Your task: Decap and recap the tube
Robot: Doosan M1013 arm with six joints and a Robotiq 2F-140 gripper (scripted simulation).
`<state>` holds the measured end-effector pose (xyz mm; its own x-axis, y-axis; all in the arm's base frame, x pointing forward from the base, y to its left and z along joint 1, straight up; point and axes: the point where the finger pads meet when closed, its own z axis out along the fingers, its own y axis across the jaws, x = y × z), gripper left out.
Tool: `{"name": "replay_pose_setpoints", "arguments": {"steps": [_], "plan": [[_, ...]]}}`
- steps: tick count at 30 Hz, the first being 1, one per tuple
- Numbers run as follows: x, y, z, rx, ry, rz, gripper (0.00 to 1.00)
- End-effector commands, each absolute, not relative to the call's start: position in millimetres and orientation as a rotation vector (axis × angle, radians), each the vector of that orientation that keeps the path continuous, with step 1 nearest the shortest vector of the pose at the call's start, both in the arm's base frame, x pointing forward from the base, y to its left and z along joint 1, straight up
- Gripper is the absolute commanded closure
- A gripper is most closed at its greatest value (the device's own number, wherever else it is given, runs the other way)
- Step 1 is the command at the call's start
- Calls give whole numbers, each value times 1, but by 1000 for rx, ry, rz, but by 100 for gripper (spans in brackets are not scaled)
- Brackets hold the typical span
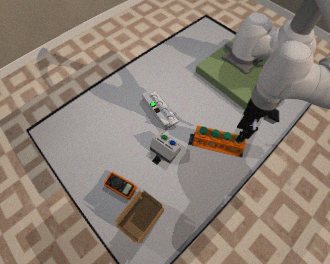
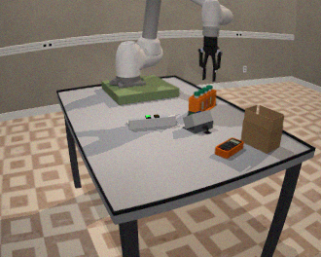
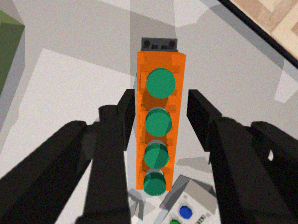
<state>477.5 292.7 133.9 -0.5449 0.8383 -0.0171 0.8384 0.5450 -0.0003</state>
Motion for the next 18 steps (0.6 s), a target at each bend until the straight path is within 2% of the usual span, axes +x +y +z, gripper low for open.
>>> {"name": "replay_pose_setpoints", "arguments": {"steps": [1,7,18], "plan": [[473,302,135,1200,2903,3,59],[473,302,135,1200,2903,3,59],[474,302,102,1200,2903,3,59]]}}
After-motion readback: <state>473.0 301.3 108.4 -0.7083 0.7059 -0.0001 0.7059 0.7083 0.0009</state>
